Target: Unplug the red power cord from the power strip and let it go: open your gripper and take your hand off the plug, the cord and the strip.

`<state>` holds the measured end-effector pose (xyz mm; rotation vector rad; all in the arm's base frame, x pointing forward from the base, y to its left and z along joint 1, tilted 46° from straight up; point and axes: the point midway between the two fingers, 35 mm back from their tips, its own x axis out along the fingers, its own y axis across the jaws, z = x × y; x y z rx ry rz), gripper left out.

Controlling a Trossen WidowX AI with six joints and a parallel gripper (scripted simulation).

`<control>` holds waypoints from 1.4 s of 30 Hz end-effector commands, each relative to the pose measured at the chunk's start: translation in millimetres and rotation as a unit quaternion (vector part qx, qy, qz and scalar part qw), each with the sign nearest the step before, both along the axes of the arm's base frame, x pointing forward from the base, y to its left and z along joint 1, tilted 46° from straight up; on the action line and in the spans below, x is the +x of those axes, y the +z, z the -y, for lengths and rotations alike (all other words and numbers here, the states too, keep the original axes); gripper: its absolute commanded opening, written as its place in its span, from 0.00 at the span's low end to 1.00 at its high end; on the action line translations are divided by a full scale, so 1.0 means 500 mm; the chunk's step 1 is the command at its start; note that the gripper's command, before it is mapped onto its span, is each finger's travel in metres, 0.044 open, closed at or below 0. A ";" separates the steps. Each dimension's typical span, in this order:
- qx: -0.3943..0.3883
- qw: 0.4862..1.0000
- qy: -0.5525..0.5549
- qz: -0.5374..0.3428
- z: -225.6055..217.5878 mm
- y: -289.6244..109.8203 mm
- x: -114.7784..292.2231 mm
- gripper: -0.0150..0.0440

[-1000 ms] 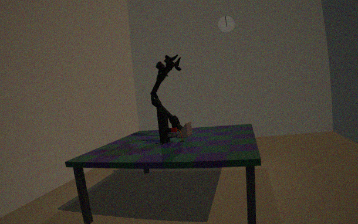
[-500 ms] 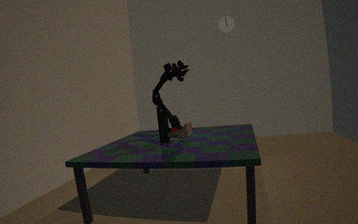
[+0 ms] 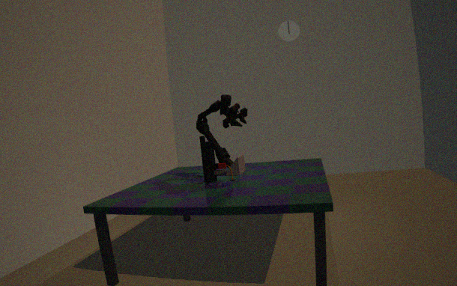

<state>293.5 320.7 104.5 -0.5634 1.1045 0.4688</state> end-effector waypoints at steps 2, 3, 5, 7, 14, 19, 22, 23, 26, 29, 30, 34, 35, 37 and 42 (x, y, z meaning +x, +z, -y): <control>-0.189 0.977 0.075 -0.065 0.157 -0.093 0.013 0.53; -0.222 0.967 0.093 -0.084 0.187 -0.106 0.012 0.53; -0.284 0.942 0.130 -0.126 0.247 -0.128 0.008 0.53; -0.338 0.909 0.170 -0.174 0.306 -0.145 0.000 0.53; -0.437 0.787 0.287 -0.327 0.454 -0.165 -0.034 0.53; -0.437 0.787 0.287 -0.327 0.454 -0.165 -0.034 0.53; -0.437 0.787 0.287 -0.327 0.454 -0.165 -0.034 0.53; -0.437 0.787 0.287 -0.327 0.454 -0.165 -0.034 0.53; -0.437 0.787 0.287 -0.327 0.452 -0.167 -0.033 0.53; -0.437 0.787 0.287 -0.327 0.454 -0.164 -0.033 0.53; -0.437 0.787 0.287 -0.327 0.456 -0.163 -0.033 0.53; -0.437 0.787 0.287 -0.327 0.464 -0.154 -0.033 0.53; -0.437 0.787 0.287 -0.327 0.466 -0.152 -0.033 0.53; -0.437 0.787 0.287 -0.327 0.470 -0.147 -0.034 0.53; -0.437 0.787 0.287 -0.328 0.482 -0.136 -0.034 0.53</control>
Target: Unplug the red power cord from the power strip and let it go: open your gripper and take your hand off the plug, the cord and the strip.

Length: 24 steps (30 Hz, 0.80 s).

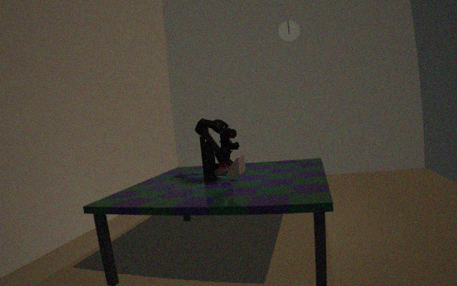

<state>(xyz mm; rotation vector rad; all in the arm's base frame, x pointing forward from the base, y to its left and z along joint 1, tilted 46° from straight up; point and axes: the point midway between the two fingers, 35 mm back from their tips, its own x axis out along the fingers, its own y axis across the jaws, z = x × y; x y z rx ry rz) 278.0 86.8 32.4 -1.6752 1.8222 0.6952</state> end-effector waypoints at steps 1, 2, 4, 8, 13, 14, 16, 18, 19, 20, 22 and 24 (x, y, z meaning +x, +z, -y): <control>-0.004 1.000 0.001 -0.004 0.016 0.010 -0.004 0.53; -0.004 1.000 0.001 -0.004 0.018 0.013 -0.004 0.53; -0.005 1.000 0.001 -0.004 0.023 0.017 -0.004 0.53; -0.005 1.000 0.001 -0.004 0.032 0.026 -0.006 0.53; -0.005 1.000 0.001 -0.004 0.042 0.036 -0.007 0.53; -0.005 1.000 0.001 -0.004 0.042 0.036 -0.007 0.53; -0.005 1.000 0.001 -0.004 0.042 0.036 -0.007 0.53; -0.005 1.000 0.001 -0.004 0.042 0.036 -0.007 0.53; -0.005 1.000 0.001 -0.004 0.042 0.036 -0.007 0.53; -0.005 1.000 0.001 -0.004 0.043 0.035 -0.007 0.53; -0.005 1.000 0.001 -0.004 0.045 0.033 -0.008 0.53; -0.005 1.000 0.001 -0.004 0.049 0.029 -0.008 0.53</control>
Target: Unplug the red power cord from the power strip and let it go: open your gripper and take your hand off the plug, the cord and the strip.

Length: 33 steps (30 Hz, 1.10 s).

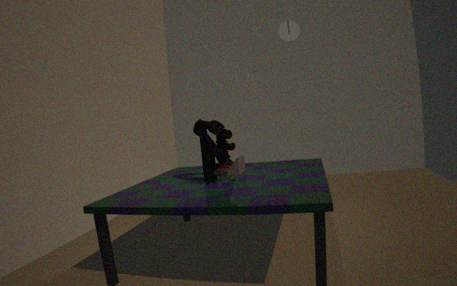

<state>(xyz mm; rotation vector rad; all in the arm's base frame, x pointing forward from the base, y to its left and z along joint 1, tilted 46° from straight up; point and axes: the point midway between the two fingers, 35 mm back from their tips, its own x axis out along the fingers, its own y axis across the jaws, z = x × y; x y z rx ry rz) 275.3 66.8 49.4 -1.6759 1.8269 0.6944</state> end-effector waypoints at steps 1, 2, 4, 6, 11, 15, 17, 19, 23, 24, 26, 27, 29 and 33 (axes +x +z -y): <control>-0.004 1.000 0.002 -0.003 0.011 -0.007 -0.003 0.53; -0.004 1.000 0.002 -0.003 0.013 -0.009 -0.003 0.53; -0.004 1.000 0.002 -0.003 0.018 -0.013 -0.003 0.53; -0.004 1.000 0.002 -0.003 0.019 -0.015 -0.003 0.53; -0.004 1.000 0.002 -0.003 0.019 -0.015 -0.003 0.53; 0.000 1.000 -0.001 0.000 0.015 -0.013 -0.002 0.39; 0.000 1.000 -0.001 0.000 0.015 -0.013 -0.002 0.34; 0.000 1.000 -0.001 0.000 0.015 -0.013 -0.002 0.31; 0.000 1.000 -0.001 0.000 0.015 -0.013 -0.002 0.27; 0.000 1.000 -0.001 0.000 0.015 -0.013 -0.002 0.26; 0.000 1.000 -0.001 0.000 0.014 -0.014 -0.001 0.25; 0.000 1.000 -0.001 0.000 0.012 -0.015 -0.001 0.25; 0.000 1.000 0.000 0.000 0.009 -0.018 0.000 0.25; 0.000 1.000 0.000 -0.001 0.000 -0.027 0.002 0.25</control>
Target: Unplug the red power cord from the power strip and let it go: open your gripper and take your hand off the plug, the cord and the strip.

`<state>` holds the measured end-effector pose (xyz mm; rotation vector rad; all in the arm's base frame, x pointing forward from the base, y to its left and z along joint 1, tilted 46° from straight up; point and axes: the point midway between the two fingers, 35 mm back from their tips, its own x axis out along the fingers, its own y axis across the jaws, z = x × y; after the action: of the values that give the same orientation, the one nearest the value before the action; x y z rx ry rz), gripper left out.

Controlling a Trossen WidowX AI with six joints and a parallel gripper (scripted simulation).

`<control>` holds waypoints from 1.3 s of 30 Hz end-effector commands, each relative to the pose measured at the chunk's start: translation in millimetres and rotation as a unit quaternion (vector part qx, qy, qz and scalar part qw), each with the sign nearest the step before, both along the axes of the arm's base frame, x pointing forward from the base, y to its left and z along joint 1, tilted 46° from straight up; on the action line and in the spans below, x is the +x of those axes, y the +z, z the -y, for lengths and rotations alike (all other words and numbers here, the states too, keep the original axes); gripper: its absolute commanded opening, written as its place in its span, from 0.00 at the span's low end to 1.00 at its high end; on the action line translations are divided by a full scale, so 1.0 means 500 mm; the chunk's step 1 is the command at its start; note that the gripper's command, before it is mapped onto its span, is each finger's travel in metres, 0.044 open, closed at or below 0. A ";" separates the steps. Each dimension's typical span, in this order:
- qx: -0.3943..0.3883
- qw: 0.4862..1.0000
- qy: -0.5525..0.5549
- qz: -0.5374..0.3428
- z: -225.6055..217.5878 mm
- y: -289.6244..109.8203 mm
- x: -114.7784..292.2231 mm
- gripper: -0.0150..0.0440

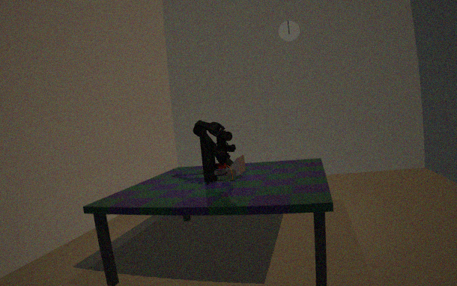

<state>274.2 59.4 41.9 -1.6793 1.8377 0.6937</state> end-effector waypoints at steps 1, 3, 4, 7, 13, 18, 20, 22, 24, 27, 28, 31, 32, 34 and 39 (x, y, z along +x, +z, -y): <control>0.004 1.000 0.001 0.003 -0.017 -0.014 0.004 0.25; 0.004 1.000 0.001 0.003 -0.022 -0.018 0.005 0.25; 0.004 1.000 0.001 0.003 -0.025 -0.020 0.005 0.25; 0.004 1.000 0.001 0.003 -0.032 -0.027 0.007 0.25; 0.004 1.000 0.001 0.002 -0.047 -0.039 0.008 0.25; 0.004 1.000 0.001 0.002 -0.060 -0.049 0.009 0.25; 0.004 1.000 0.002 0.002 -0.065 -0.053 0.009 0.25; 0.004 1.000 0.002 0.002 -0.070 -0.056 0.009 0.25; 0.004 1.000 0.002 0.002 -0.076 -0.060 0.009 0.25; 0.004 1.000 0.002 0.002 -0.084 -0.066 0.009 0.25; 0.004 1.000 0.002 0.002 -0.087 -0.068 0.009 0.25; 0.004 1.000 0.002 0.002 -0.095 -0.074 0.008 0.25; 0.004 1.000 0.002 0.002 -0.097 -0.076 0.008 0.25; 0.004 1.000 0.002 0.001 -0.095 -0.076 0.008 0.30; 0.002 1.000 0.002 0.001 -0.077 -0.070 0.007 0.52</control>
<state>277.5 102.4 5.8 -1.6812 1.8295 0.6977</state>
